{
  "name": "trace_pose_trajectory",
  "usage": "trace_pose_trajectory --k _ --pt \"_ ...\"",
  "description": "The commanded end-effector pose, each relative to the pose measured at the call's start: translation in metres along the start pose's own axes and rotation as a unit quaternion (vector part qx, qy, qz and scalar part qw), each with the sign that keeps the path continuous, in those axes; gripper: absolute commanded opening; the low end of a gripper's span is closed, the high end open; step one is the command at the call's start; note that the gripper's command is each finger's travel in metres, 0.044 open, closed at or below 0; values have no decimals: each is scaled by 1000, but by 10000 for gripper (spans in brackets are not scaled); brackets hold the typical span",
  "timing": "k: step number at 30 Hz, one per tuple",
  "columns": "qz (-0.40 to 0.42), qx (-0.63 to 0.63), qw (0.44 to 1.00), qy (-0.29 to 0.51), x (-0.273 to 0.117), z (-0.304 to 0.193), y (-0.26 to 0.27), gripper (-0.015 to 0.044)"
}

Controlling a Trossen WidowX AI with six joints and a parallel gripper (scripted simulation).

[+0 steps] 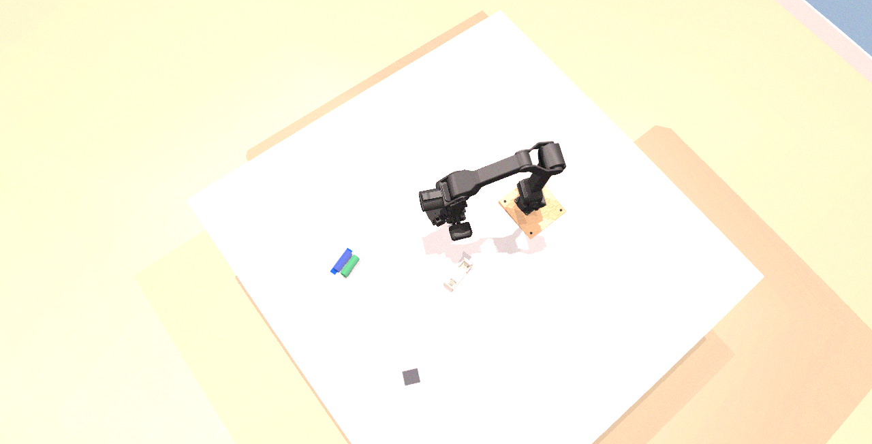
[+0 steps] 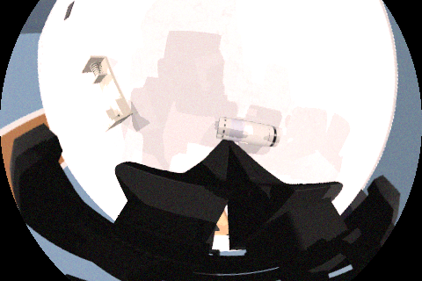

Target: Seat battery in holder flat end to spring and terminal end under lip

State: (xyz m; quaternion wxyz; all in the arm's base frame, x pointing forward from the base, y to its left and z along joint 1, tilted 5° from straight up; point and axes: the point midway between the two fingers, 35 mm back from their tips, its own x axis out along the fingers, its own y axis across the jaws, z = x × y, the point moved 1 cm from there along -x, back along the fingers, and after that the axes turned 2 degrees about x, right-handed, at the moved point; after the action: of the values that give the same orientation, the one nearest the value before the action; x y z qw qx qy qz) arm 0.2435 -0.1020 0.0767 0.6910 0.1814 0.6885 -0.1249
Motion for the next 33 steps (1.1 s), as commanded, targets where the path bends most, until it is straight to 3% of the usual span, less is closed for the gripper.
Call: trace_pose_trajectory --k 1,10,23,28,33 --pt "-1 0 1000 -3 -17 3 0 0" --pt "-2 -2 1000 -3 -77 0 -3 0" --pt "0 1 1000 -1 -75 0 -3 0" --pt "-1 -159 987 -1 -62 2 -7 131" --pt "-2 -381 924 -1 -42 3 -14 241"
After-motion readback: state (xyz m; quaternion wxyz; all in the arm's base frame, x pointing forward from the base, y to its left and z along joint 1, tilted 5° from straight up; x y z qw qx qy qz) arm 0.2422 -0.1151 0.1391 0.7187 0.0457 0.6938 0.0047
